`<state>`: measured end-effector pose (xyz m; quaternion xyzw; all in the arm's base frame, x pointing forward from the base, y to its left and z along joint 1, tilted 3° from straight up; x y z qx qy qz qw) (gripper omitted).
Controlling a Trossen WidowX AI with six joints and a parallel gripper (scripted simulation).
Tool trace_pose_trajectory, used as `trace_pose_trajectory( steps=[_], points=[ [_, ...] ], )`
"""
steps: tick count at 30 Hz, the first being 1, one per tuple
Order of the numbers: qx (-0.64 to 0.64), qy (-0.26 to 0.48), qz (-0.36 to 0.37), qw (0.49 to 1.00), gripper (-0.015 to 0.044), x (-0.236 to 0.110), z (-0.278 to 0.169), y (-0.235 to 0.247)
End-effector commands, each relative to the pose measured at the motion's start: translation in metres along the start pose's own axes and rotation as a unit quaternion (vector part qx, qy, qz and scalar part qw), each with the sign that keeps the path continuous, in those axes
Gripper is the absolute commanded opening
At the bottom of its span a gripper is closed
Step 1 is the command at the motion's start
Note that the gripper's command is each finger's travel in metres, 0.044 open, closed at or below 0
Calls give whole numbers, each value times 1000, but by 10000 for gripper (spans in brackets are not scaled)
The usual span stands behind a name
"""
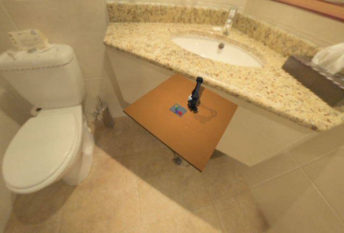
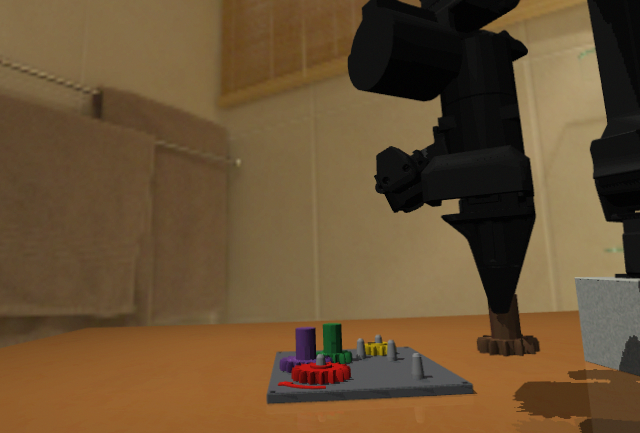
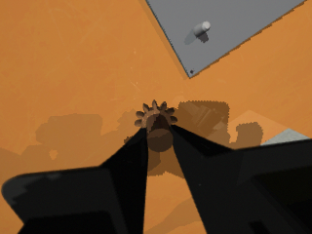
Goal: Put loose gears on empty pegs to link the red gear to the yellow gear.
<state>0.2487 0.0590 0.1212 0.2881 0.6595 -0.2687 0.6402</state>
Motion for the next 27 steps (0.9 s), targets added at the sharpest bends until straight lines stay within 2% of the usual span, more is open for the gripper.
trace_pose_trajectory(
  steps=[1,27],
  points=[
    [-4,-3,10,1000,0,-16,2,3],
    [-4,-3,10,1000,0,-87,1,-3]
  ],
)
Point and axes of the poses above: the point midway between the two fingers, 35 mm back from their tips, its own x axis out along the fingers, its own y axis across the jaws, z = x × y, the point moved 10 cm from there along -x, back along the fingers, and after that the axes turned 6 degrees about x, right-handed, at the moved point
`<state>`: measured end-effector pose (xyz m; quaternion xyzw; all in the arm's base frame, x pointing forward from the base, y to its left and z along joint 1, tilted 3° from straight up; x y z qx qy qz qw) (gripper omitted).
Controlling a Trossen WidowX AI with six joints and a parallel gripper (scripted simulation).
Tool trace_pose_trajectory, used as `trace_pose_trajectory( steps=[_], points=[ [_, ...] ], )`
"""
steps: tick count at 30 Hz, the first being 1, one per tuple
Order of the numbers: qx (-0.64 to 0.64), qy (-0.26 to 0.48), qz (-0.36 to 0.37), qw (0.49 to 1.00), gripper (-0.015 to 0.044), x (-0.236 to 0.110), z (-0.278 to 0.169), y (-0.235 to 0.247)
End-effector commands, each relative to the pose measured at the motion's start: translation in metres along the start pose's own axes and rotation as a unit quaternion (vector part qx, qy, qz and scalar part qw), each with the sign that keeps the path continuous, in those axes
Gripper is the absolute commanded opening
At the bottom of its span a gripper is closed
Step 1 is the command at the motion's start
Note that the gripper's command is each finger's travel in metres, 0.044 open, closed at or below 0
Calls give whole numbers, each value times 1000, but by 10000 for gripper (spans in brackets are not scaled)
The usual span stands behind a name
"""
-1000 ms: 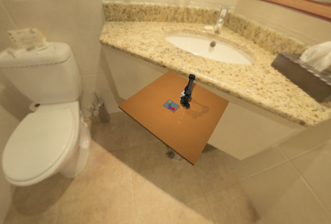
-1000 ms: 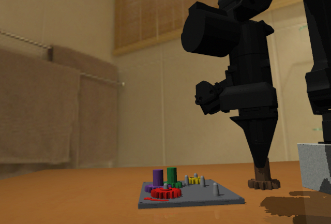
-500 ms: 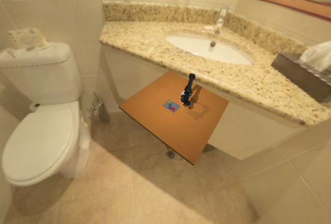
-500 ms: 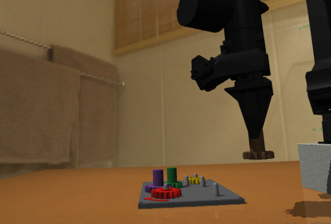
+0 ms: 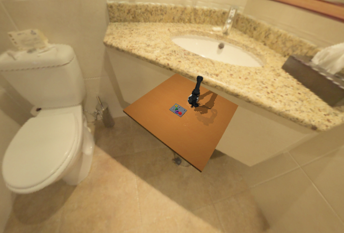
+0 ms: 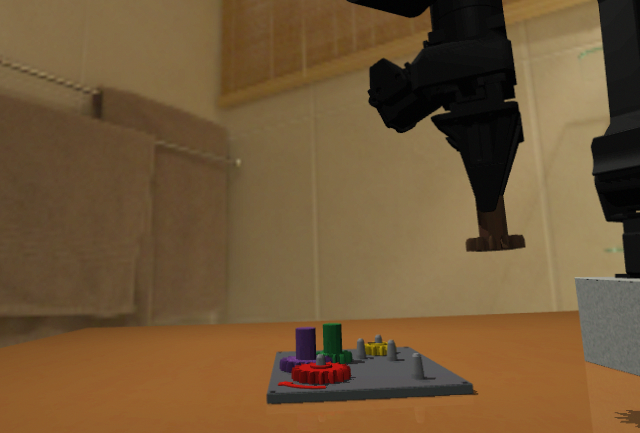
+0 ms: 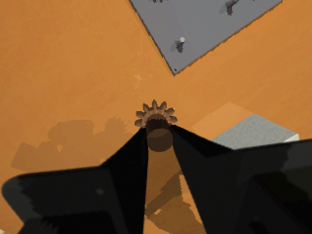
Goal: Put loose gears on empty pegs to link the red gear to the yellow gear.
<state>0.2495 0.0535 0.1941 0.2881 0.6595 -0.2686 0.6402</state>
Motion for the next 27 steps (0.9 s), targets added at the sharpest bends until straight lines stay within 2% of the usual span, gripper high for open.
trace_pose_trajectory(
  steps=[1,9,27],
  points=[
    [-4,-3,10,1000,0,-17,-1,-1],
    [-4,-4,10,1000,0,-29,-2,-4],
    [5,-5,9,1000,0,-16,32,-11]
  ],
)
Point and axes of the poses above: the point midway between the two fingers, 35 mm back from their tips, its own x axis out along the fingers, its own y axis across the jaws, z = x × y, the point moved 10 cm from there along -x, back along the fingers, and after that the axes turned 6 degrees about x, right-handed, at the moved point
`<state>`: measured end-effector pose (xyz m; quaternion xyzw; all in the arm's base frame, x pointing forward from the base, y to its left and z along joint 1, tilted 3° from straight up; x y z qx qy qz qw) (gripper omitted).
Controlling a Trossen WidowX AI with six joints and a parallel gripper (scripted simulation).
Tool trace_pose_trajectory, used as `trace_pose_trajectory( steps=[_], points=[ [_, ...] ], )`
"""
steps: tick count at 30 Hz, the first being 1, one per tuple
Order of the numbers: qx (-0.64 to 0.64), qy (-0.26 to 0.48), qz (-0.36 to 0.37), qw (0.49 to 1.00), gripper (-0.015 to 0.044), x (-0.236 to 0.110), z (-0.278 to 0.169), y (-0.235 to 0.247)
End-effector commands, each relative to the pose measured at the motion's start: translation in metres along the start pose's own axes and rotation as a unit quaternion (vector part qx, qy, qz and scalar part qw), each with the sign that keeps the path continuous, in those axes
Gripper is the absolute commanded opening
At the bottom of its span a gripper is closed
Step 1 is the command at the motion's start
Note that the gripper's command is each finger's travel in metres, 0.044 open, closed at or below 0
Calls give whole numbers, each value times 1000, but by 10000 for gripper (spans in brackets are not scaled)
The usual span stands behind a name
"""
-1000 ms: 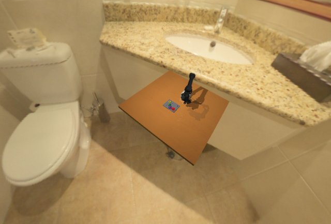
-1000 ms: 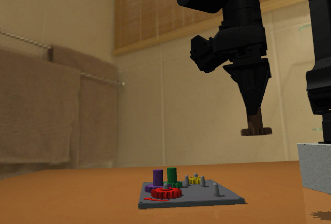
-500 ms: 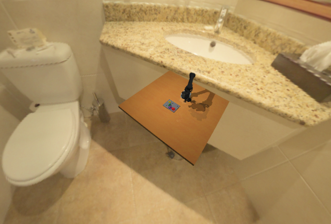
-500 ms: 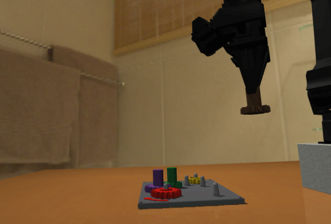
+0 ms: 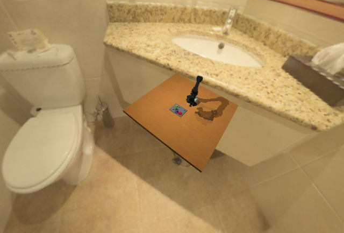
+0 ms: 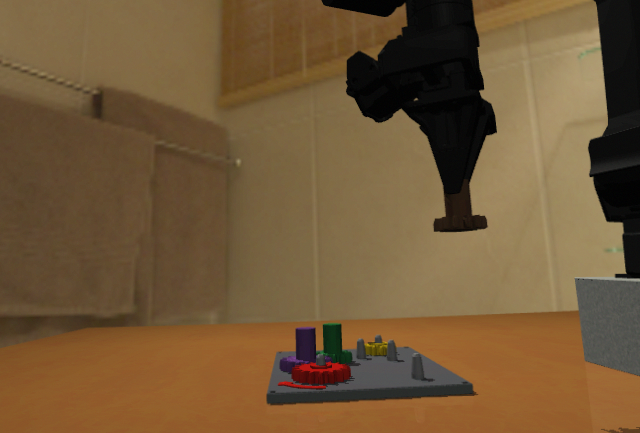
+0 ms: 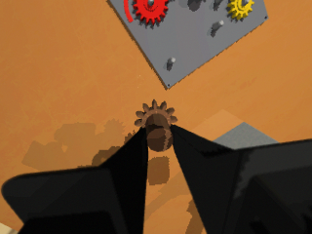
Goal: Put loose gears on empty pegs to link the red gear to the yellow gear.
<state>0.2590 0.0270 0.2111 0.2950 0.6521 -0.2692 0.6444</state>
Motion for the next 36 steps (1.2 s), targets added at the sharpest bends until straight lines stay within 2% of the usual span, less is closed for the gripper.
trace_pose_trajectory(
  steps=[1,36],
  points=[
    [0,1,2,1000,0,3,9,-1],
    [4,-2,-3,1000,0,35,80,-36]
  ],
)
Point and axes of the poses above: the point midway between the two fingers, 35 mm back from their tips, its own x axis out along the fingers, its own y axis across the jaws, z = x × y, the point moved 10 cm from there along -x, back along the fingers, and after that the axes turned 6 degrees about x, right-handed, at the moved point
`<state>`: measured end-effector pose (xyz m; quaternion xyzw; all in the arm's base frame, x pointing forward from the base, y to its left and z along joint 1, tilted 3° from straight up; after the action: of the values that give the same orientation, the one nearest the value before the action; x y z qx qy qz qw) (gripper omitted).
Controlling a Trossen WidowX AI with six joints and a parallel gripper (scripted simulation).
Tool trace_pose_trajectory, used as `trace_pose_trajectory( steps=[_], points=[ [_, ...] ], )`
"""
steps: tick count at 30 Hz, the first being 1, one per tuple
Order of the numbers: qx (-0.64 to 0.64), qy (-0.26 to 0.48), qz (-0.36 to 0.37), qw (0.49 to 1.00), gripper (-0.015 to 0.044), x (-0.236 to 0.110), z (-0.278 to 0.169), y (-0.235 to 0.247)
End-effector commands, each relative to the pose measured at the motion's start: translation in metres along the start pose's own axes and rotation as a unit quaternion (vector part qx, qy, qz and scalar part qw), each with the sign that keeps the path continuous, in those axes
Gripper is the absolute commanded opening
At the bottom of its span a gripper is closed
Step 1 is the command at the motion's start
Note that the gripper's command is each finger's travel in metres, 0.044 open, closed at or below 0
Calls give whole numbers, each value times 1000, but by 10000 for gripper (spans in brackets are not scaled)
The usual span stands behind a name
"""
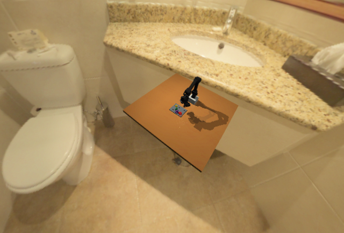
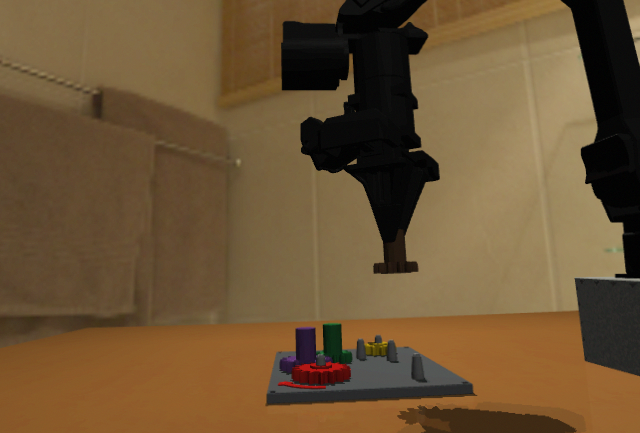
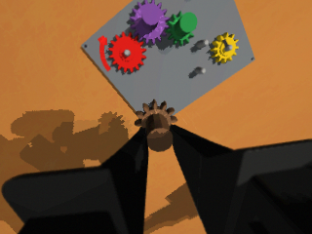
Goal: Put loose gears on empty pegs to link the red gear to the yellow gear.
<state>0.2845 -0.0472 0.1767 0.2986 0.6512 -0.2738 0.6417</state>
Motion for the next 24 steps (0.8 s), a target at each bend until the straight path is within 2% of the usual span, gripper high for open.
trace_pose_trajectory(
  steps=[1,24],
  points=[
    [-2,-2,-2,1000,0,4,10,-4],
    [-10,-4,-2,1000,0,25,52,-40]
  ],
)
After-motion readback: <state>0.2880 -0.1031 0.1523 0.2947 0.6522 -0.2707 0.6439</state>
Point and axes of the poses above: the point midway between the two fingers, 35 mm back from their tips, its own x axis out along the fingers, its own y axis across the jaws, z = x × y, the point moved 10 cm from there along -x, back along the fingers, and after that the axes turned 6 degrees about x, right-handed, at the moved point
